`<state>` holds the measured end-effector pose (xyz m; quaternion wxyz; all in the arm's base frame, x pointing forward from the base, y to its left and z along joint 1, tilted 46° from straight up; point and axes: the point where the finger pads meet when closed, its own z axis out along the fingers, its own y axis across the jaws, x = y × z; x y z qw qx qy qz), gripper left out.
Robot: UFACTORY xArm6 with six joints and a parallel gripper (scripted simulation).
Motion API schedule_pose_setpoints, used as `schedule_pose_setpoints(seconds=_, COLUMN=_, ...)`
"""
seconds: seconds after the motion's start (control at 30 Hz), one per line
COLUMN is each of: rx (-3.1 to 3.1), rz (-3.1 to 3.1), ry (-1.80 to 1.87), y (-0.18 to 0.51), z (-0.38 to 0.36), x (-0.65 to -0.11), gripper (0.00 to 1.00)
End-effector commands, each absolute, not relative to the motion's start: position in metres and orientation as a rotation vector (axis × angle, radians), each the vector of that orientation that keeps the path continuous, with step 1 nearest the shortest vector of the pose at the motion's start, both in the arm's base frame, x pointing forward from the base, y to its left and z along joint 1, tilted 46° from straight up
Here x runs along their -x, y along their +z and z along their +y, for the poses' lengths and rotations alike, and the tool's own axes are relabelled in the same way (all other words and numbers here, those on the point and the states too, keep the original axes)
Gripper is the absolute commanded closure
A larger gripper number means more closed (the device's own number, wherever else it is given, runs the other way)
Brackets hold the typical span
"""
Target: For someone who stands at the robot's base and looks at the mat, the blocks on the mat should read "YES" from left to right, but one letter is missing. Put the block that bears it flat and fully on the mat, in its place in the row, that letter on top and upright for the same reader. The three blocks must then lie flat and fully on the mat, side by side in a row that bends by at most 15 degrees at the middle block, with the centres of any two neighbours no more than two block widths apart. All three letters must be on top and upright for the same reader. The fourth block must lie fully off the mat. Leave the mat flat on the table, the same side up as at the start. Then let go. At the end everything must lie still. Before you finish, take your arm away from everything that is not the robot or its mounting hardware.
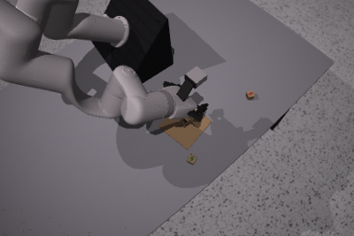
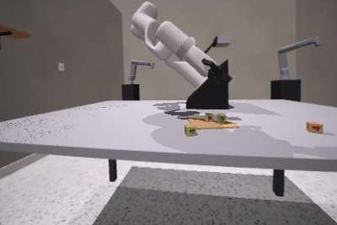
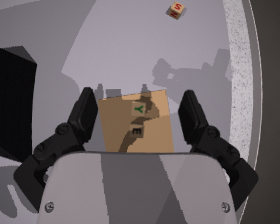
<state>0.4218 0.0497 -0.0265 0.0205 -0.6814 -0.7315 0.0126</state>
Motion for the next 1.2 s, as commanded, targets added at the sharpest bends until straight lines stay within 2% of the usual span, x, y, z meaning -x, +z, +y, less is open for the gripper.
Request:
schedule_pose_setpoints(seconds=0.0, rx=2.113, rz=-2.271, ry=0.036, y=-0.025, z=0.05, x=-0.423, gripper=0.0)
schedule_pose_setpoints(seconds=0.93, rx=2.113, rz=-2.271, ry=0.036, y=-0.025, z=0.05, x=-0.423, gripper=0.0)
schedule_pose_setpoints(seconds=1.17, rx=2.113, rz=-2.271, ry=0.036, y=-0.002, z=0.028, x=-0.424, gripper=0.0)
